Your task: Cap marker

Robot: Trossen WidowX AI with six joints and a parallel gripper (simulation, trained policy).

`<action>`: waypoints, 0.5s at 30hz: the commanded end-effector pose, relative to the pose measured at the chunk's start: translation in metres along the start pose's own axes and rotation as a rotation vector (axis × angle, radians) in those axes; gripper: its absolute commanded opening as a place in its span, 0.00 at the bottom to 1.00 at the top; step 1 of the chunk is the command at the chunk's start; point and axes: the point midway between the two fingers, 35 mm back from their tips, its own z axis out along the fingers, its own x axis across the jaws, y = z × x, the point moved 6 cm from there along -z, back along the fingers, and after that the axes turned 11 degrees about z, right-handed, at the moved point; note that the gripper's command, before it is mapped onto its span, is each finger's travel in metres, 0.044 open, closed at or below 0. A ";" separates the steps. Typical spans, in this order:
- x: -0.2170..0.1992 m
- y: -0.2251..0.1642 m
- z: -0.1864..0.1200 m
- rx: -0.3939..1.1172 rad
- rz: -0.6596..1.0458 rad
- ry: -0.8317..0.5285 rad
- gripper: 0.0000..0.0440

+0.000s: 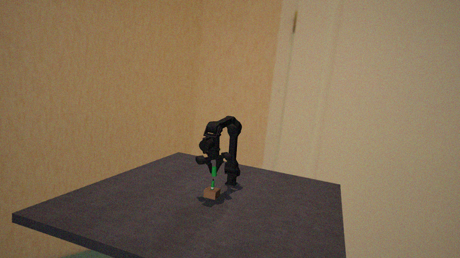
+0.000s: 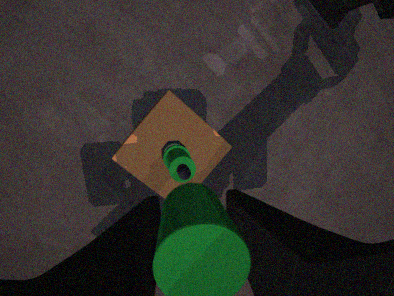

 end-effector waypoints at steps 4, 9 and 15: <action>0.000 0.006 0.002 0.015 0.015 -0.004 0.02; 0.000 0.007 0.008 0.012 0.023 -0.011 0.00; 0.001 0.008 0.017 0.009 0.030 -0.015 0.00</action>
